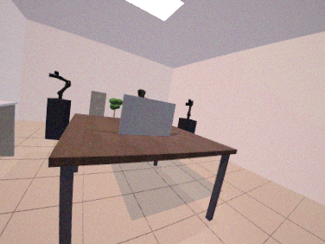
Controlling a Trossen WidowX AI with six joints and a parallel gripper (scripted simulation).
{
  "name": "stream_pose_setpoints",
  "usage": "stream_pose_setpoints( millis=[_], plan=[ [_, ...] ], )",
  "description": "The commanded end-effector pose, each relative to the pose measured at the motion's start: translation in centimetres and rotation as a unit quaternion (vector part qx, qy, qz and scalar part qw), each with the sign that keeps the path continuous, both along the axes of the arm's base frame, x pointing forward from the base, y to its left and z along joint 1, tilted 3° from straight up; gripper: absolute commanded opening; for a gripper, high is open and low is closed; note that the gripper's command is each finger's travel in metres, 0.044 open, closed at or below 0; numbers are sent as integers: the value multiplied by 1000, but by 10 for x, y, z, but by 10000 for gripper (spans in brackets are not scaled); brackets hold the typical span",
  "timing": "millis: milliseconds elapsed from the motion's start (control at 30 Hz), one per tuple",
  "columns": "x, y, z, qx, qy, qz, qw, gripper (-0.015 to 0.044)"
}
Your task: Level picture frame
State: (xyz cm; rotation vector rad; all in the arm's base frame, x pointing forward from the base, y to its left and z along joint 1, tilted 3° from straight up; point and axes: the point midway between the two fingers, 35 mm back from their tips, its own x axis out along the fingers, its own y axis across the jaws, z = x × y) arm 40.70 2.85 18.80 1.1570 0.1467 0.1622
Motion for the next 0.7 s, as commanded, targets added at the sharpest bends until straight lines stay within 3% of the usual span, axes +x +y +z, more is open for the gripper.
stream_pose_setpoints(
  millis=[0, 667],
  plan=[
    [1, 0, 4, 1, -5, 0, 1000, 0],
    [1, -2, -1, 0, -5, 0, 1000, 0]
  ],
)
